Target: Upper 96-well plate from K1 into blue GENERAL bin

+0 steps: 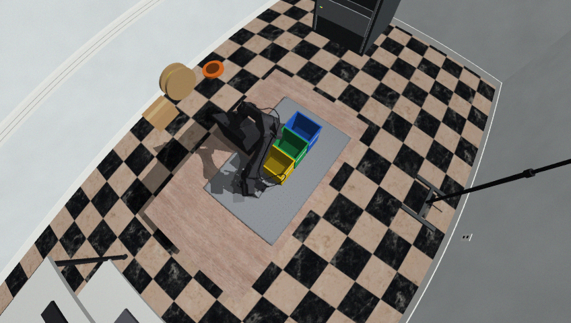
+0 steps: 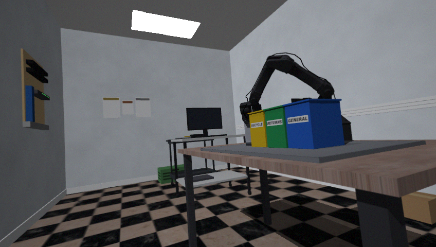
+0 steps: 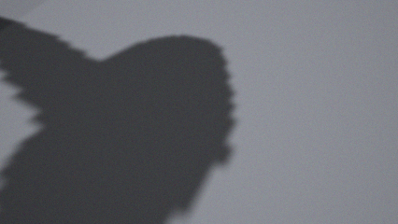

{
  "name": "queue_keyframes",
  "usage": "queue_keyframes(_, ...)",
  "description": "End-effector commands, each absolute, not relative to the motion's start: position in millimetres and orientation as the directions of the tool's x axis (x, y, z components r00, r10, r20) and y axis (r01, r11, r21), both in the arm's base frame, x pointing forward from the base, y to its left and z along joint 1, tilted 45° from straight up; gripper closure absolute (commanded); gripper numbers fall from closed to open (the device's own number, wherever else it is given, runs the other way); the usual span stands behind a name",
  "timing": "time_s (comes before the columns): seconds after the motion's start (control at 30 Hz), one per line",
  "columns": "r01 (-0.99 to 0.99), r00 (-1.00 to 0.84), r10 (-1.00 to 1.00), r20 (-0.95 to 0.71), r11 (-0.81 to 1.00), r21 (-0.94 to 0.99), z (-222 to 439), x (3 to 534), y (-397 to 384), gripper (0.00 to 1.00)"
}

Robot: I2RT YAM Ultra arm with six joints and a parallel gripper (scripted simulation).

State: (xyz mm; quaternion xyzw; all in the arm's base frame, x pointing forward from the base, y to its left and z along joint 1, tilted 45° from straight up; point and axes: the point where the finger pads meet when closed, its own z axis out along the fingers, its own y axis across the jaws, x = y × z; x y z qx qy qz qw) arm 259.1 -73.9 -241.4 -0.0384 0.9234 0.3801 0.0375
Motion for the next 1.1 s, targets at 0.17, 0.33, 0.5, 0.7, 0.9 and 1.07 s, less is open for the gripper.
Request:
queue_keyframes(0.17,-0.108,-0.993,-0.037,-0.116,0.700,0.705,-248.9,257.8,-66.2,0.00)
queue_keyframes(0.33,-0.108,-0.993,-0.037,-0.116,0.700,0.705,-248.9,257.8,-66.2,1.00)
queue_keyframes(0.5,-0.109,-0.993,-0.037,-0.116,0.700,0.705,-248.9,257.7,-66.1,1.00)
queue_keyframes(0.7,-0.109,-0.993,-0.037,-0.116,0.700,0.705,-248.9,257.7,-66.1,1.00)
queue_keyframes(0.9,-0.109,-0.993,-0.037,-0.116,0.700,0.705,-248.9,257.7,-66.1,1.00)
queue_keyframes(1.07,-0.109,-0.993,-0.037,-0.116,0.700,0.705,-248.9,257.7,-66.1,1.00)
